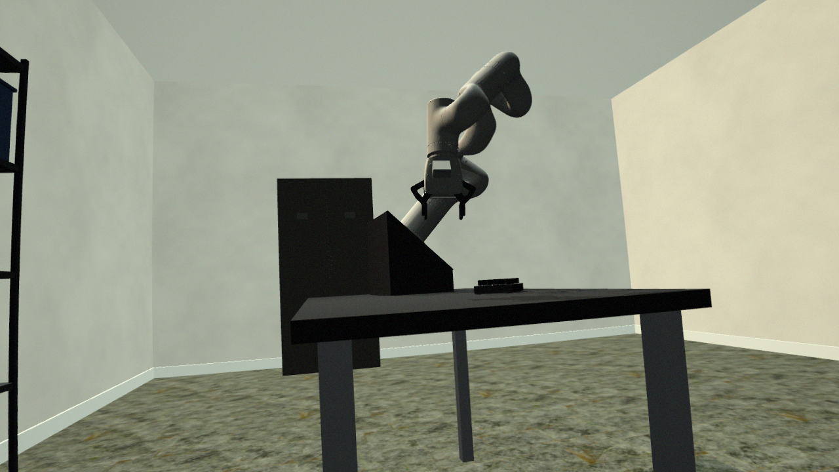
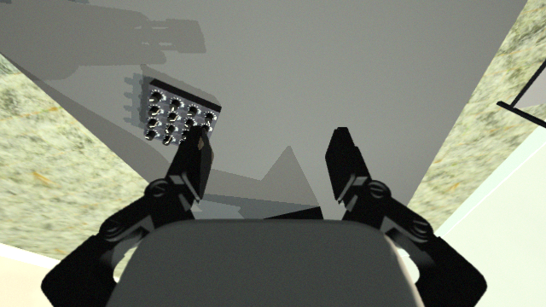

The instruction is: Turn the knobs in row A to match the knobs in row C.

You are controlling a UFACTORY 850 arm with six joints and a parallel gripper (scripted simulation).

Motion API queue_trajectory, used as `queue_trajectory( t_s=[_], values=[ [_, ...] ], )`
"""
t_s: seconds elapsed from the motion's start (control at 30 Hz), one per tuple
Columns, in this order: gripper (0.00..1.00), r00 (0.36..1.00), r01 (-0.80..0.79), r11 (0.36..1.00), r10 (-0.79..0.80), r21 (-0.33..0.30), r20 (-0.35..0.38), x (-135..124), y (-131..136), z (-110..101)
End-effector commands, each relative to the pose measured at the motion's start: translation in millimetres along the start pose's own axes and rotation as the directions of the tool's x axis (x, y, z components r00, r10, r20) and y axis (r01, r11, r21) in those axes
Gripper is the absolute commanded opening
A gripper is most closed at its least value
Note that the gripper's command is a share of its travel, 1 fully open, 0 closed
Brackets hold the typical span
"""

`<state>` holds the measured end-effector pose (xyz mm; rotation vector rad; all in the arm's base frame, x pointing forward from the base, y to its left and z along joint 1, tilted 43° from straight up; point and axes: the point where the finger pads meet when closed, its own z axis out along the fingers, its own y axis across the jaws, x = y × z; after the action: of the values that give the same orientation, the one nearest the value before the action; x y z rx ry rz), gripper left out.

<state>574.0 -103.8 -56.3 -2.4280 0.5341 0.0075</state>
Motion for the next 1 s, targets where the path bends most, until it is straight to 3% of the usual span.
queue_trajectory(
  t_s=[0.0, 0.2, 0.43, 0.5, 0.57, 0.7, 0.83, 0.97],
  values=[
    [1.00, 0.988, 0.153, 0.988, -0.153, 0.015, -0.002, -10.6, -26.0, 10.3],
    [1.00, 0.941, 0.337, 0.941, -0.338, 0.033, 0.011, -28.1, -58.3, 24.8],
    [1.00, 0.829, 0.557, 0.828, -0.559, 0.062, 0.019, -54.1, -98.2, 42.8],
    [1.00, 0.829, 0.557, 0.828, -0.559, 0.062, 0.019, -54.1, -98.2, 42.8],
    [1.00, 0.756, 0.651, 0.755, -0.654, 0.077, 0.019, -67.9, -116.3, 51.0],
    [1.00, 0.686, 0.724, 0.684, -0.727, 0.091, 0.016, -80.2, -131.2, 57.8],
    [1.00, 0.572, 0.815, 0.569, -0.820, 0.109, 0.007, -98.9, -151.9, 67.2],
    [1.00, 0.509, 0.855, 0.506, -0.861, 0.118, 0.001, -108.8, -162.0, 71.8]
  ],
)
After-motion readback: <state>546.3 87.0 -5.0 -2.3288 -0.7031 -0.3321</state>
